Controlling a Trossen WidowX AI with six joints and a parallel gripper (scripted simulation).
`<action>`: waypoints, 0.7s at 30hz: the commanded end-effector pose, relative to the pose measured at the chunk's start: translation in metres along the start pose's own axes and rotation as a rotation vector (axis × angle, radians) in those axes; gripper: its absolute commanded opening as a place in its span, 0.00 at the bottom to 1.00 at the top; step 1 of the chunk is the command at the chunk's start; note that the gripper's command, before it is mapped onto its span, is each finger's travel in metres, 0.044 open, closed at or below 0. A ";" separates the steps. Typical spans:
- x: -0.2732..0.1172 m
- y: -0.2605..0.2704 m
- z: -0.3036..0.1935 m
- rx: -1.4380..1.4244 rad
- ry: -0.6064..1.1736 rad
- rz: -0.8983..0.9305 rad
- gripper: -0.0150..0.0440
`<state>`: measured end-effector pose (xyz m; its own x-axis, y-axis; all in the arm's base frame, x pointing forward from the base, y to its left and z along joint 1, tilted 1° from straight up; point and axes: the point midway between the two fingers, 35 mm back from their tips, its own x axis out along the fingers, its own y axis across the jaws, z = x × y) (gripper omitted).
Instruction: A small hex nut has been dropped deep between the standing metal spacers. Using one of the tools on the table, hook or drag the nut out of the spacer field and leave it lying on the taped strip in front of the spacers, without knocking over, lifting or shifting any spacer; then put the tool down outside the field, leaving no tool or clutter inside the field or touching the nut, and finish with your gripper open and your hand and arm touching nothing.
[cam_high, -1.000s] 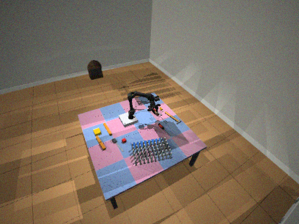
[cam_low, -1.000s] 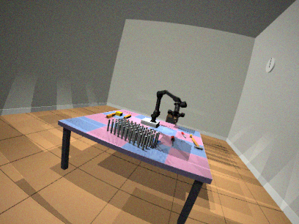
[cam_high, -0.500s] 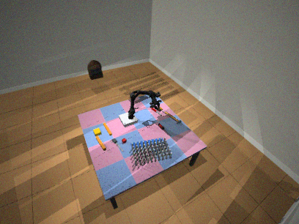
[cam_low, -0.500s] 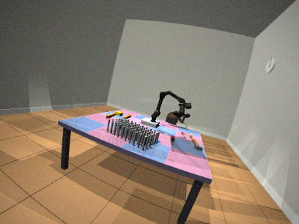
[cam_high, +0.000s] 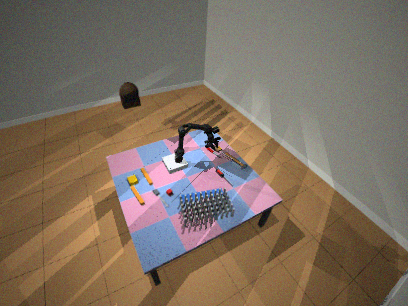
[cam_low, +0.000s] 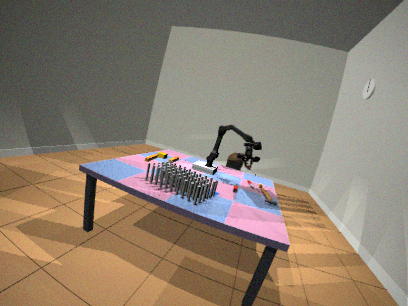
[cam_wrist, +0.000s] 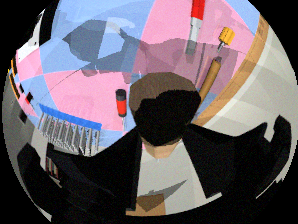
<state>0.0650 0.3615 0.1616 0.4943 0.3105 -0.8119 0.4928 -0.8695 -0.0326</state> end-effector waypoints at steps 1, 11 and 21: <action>0.007 -0.001 0.003 0.001 0.003 0.010 0.25; 0.016 -0.003 0.008 0.001 0.003 0.009 0.25; 0.025 -0.005 0.013 0.001 0.004 0.009 0.25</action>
<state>0.0648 0.3675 0.1397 0.4943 0.3109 -0.8118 0.4928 -0.8695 -0.0329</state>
